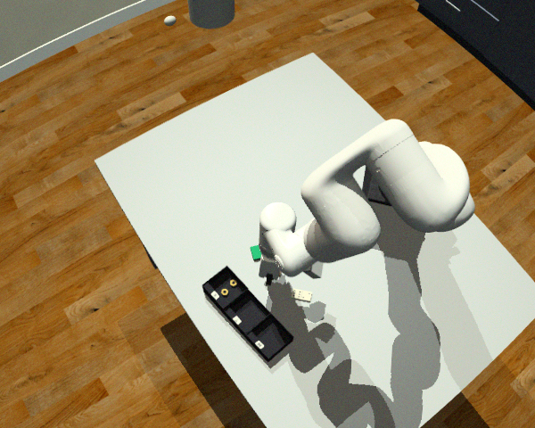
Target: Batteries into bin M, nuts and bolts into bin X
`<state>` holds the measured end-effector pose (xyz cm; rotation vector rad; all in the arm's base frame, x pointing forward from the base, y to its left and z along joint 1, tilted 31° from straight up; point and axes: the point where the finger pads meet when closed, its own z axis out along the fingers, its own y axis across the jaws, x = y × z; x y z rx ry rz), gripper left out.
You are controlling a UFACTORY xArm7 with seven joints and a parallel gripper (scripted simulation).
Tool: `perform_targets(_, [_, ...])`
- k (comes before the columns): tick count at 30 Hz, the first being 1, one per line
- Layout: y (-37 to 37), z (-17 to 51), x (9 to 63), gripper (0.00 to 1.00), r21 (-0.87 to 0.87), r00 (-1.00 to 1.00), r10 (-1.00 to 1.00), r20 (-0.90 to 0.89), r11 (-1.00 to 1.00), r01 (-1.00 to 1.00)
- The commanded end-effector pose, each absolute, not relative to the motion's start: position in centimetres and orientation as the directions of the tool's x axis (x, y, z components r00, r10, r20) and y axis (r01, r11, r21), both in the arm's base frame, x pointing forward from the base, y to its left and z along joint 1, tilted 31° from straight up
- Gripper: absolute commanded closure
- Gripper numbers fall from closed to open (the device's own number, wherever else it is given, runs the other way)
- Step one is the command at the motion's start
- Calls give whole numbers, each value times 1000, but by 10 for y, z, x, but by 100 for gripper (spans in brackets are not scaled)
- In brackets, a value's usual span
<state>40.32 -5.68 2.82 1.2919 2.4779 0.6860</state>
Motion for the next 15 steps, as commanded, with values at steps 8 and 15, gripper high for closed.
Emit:
perform_targets(8, [-64, 49, 393, 100, 520, -569, 822, -13, 492, 699])
perform_targets(15, [-64, 49, 393, 100, 520, -569, 822, -13, 492, 699])
